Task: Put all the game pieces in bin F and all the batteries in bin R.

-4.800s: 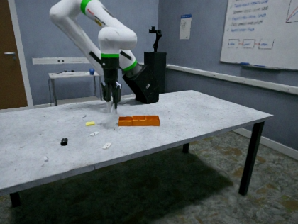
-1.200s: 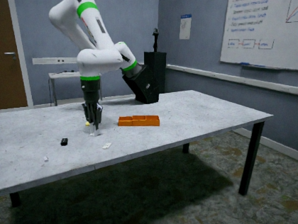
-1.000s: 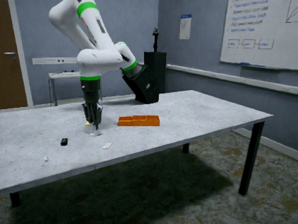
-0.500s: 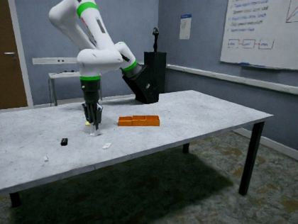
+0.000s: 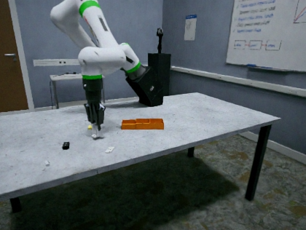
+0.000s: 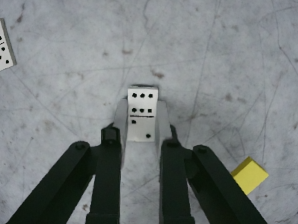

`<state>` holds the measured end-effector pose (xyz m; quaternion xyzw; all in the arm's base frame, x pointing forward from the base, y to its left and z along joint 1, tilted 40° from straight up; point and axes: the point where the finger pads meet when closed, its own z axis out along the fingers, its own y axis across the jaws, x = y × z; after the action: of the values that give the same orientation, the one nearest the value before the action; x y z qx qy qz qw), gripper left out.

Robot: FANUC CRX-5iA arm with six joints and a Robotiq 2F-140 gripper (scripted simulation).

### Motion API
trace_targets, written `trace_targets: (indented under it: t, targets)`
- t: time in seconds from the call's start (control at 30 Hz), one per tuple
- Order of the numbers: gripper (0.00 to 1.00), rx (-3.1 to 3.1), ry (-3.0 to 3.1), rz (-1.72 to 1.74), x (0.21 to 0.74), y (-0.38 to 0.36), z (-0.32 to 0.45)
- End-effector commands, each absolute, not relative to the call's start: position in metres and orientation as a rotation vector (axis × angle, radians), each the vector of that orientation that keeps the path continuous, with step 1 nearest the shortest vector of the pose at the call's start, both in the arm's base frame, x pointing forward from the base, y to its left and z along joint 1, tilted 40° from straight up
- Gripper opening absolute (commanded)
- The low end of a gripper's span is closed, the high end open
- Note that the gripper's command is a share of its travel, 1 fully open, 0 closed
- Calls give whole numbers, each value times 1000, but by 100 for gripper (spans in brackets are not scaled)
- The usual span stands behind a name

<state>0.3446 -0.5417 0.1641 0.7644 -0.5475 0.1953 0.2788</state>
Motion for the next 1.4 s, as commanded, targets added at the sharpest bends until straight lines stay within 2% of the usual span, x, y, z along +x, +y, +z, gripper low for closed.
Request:
trace_targets:
  t: [0.0, 0.37, 0.83, 1.37]
  targets:
    - [21, 2051, -1469, 524, 345, -537, 170]
    - [21, 2051, -1469, 524, 345, -513, 198]
    - [21, 2051, -1469, 524, 345, -514, 198]
    - [21, 2051, -1469, 524, 333, -450, 145]
